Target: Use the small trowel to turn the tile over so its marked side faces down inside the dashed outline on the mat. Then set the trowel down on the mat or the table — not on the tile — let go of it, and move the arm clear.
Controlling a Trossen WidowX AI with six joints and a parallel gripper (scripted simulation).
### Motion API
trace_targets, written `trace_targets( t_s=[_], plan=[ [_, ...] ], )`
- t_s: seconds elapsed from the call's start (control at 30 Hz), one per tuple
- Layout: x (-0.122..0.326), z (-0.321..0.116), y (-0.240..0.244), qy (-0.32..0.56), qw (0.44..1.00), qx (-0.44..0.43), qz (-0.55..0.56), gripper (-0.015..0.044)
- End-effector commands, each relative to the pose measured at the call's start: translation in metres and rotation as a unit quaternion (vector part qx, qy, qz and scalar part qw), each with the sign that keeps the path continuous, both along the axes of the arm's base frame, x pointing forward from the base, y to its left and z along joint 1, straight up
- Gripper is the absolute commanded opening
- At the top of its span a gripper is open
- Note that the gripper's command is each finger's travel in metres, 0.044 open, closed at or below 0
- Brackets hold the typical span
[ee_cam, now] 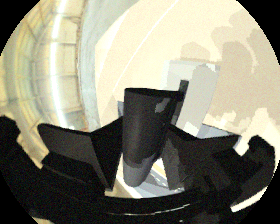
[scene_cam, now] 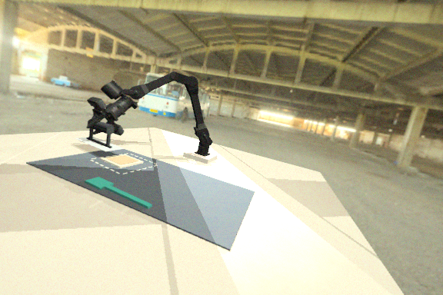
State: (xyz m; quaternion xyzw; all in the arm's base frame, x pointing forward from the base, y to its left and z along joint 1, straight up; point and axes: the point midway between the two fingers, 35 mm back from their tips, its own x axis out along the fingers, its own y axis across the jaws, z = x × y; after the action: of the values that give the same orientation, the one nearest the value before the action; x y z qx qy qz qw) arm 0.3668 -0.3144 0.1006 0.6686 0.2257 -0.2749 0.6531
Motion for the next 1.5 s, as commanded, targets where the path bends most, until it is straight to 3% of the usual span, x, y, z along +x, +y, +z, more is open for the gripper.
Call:
trace_targets(
  t_s=[0.0,0.63,1.47],
  plan=[
    [-0.007,0.007,-0.019,-0.017,1.000,-0.010,0.002,0.0000],
    [-0.017,0.004,-0.035,-0.024,1.000,-0.011,0.000,0.0000],
    [-0.016,-0.034,-0.036,-0.024,1.000,-0.011,0.000,0.0000]
  ],
)
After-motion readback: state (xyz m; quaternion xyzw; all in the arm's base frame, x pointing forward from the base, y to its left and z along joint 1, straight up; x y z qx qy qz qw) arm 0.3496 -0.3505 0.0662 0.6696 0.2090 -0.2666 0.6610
